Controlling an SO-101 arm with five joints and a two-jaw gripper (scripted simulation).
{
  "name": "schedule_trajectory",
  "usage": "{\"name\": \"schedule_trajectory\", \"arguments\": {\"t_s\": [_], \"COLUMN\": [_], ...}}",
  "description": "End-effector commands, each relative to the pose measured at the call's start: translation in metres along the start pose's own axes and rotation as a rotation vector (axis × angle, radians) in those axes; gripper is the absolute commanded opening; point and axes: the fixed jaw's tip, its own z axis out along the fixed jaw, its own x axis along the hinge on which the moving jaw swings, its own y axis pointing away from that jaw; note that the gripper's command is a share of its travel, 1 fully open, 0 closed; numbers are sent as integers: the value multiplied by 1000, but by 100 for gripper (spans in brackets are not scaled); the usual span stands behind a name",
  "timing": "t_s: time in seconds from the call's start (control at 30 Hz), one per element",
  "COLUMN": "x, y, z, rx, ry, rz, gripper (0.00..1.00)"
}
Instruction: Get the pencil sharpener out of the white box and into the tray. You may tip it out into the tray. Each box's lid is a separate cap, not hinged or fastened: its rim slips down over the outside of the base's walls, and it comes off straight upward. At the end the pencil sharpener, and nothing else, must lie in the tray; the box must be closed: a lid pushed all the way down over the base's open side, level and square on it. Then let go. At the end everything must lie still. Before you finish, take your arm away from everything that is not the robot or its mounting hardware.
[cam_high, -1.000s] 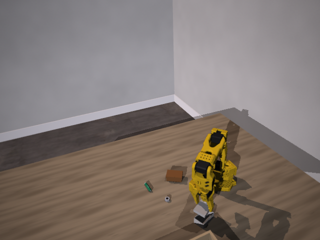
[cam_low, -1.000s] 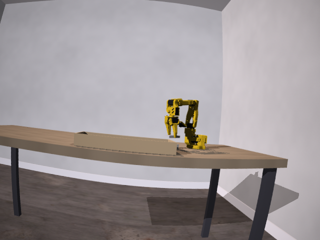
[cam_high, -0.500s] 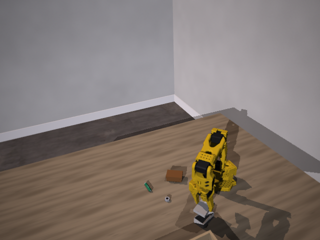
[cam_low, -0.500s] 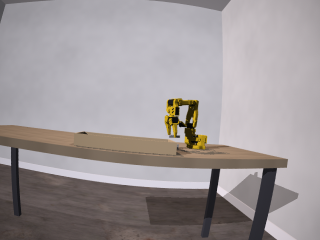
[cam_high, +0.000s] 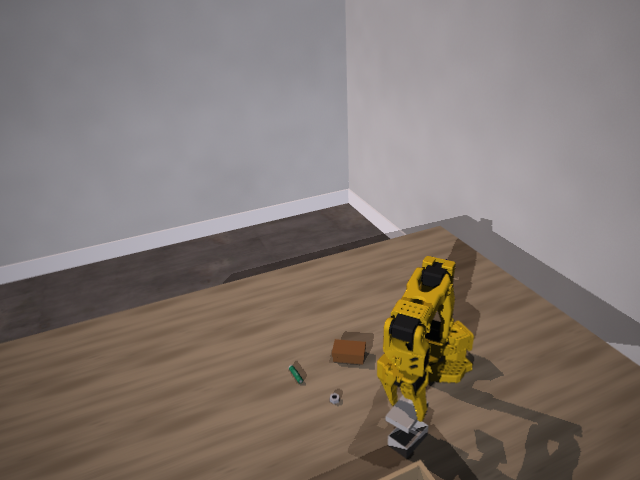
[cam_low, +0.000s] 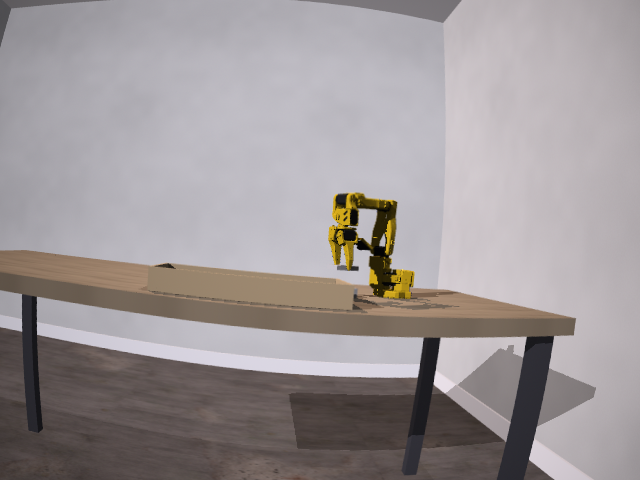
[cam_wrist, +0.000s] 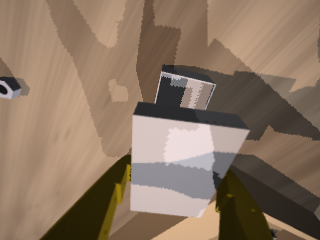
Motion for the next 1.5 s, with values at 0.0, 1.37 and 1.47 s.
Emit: {"name": "schedule_trajectory", "arguments": {"t_s": [0.0, 1.37, 1.47], "x": [4, 2, 2], "y": [1, 1, 1], "z": [-6, -1, -1], "rx": [7, 7, 7], "ry": [29, 29, 29], "rz": [2, 2, 2], "gripper": [23, 23, 23]}}
